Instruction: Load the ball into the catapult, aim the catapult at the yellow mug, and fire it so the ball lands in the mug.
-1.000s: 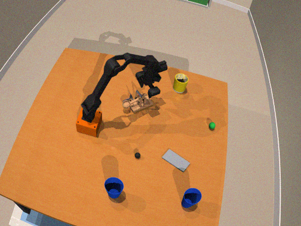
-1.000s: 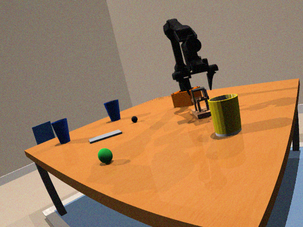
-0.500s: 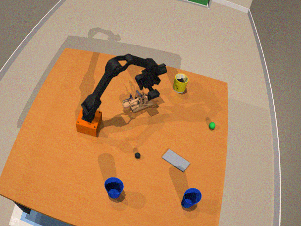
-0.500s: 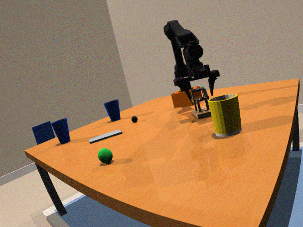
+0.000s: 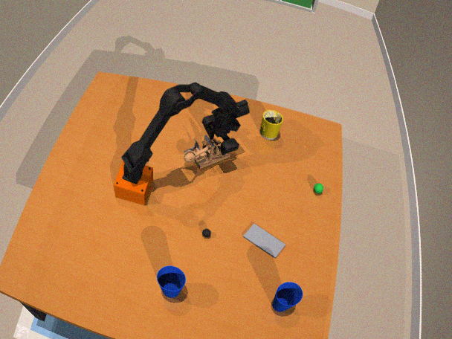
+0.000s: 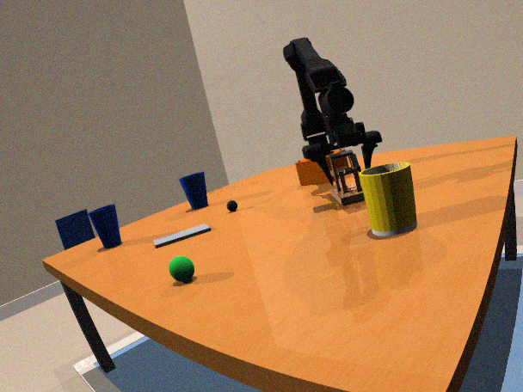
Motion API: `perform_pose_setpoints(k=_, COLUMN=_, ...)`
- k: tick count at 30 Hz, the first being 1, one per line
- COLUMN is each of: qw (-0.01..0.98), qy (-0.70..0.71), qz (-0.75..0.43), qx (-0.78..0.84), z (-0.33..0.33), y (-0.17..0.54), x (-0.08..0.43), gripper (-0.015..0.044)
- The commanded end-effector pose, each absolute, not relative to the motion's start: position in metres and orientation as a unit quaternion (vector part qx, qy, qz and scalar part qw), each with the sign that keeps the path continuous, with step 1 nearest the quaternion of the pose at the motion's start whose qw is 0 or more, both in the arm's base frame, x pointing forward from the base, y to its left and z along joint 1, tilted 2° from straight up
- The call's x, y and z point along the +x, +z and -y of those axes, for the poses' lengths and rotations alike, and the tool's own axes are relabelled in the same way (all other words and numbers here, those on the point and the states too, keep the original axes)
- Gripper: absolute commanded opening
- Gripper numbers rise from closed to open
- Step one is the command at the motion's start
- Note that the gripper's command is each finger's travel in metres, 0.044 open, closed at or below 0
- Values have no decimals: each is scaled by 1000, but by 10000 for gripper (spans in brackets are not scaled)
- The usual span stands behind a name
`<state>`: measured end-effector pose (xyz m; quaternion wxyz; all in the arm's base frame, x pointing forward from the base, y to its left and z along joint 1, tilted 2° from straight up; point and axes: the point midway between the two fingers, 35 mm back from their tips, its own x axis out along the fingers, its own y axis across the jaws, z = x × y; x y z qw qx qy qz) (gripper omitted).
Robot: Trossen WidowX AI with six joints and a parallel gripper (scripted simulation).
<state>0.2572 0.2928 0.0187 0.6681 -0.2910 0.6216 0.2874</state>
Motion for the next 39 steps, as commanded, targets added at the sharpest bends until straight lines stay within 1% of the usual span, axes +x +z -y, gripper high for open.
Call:
perform_pose_setpoints(k=1, qw=667, qy=289, qz=-622, qx=-292, z=-292, y=11, x=257, gripper=440)
perform_pose_setpoints(k=7, qw=667, qy=289, qz=-622, qx=-292, z=-292, y=4, x=257, gripper=440)
perform_pose_setpoints(k=18, qw=668, qy=287, qz=-622, qx=-291, z=-292, y=8, x=257, gripper=151)
perform_pose_setpoints(k=24, qw=668, qy=287, qz=-622, qx=-291, z=-292, y=8, x=257, gripper=111)
perform_pose_setpoints(k=26, qw=668, qy=287, qz=-622, qx=-291, z=-293, y=19, x=257, gripper=59)
perform_pose_setpoints(k=28, qw=667, qy=287, qz=-622, qx=-291, z=-292, y=46, x=255, gripper=6)
perform_pose_setpoints(k=30, qw=667, qy=288, qz=-622, qx=-291, z=-291, y=57, x=254, gripper=0)
perform_pose_setpoints(k=39, qw=667, qy=288, qz=-622, qx=-291, z=-293, y=51, x=256, gripper=0)
